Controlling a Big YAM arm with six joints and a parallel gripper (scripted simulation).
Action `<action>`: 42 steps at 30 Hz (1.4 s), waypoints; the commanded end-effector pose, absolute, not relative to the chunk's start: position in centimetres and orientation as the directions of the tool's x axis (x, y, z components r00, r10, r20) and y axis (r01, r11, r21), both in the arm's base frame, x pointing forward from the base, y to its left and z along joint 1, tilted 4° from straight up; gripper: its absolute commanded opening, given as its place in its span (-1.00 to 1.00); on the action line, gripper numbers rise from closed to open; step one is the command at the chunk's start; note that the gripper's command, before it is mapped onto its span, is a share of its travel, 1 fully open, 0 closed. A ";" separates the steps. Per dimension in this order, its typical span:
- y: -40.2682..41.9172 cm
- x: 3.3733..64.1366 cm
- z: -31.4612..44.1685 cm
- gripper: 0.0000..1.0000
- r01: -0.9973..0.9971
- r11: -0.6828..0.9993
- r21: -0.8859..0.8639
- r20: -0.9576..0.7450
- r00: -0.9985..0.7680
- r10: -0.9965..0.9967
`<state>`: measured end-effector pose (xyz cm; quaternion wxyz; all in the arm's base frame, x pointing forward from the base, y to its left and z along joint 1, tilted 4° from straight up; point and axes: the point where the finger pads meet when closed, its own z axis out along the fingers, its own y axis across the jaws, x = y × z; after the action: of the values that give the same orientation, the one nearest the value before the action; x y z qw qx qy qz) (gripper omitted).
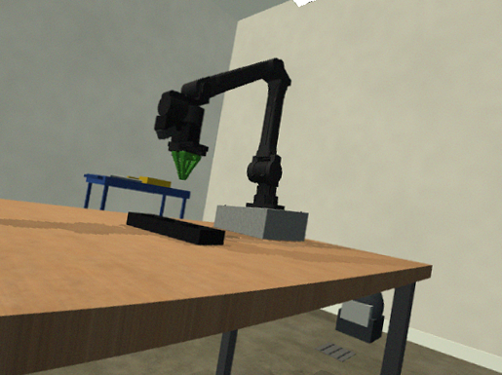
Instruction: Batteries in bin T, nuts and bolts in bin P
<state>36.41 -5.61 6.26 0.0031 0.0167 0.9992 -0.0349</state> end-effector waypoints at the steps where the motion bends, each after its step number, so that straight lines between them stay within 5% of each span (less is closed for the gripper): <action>1: -6.9 41.6 6.4 -0.83 0.020 0.997 -0.080 -0.089 -0.996 0.012; 14: -7.6 47.2 -0.4 -0.83 0.013 0.997 -0.080 -0.084 -0.996 0.007; 42: -7.1 47.1 0.2 -0.83 0.006 0.997 -0.077 -0.065 -0.998 0.000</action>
<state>44.65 -6.98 -1.40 0.0136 0.0085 0.9992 -0.0363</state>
